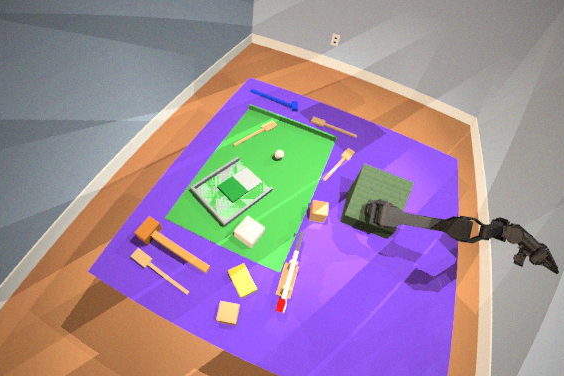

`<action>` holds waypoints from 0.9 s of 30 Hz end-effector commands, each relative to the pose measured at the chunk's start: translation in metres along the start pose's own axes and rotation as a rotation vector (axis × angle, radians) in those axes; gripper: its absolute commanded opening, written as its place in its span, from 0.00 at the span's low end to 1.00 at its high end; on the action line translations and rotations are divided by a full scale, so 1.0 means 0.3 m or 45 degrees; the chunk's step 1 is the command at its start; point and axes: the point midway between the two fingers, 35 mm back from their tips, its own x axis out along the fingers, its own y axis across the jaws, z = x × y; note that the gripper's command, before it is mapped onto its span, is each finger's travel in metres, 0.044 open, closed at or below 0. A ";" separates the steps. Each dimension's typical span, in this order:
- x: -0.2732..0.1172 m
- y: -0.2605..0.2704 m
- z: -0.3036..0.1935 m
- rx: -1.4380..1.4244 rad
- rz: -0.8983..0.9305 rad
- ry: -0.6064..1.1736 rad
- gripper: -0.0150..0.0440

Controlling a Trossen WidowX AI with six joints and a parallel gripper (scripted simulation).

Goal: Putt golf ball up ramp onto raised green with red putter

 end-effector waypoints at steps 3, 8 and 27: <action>-0.028 -0.007 -0.084 -0.039 -0.044 0.060 1.00; -0.135 -0.012 -0.336 -0.157 -0.161 0.257 1.00; -0.823 0.193 -1.140 -0.561 -0.309 1.194 1.00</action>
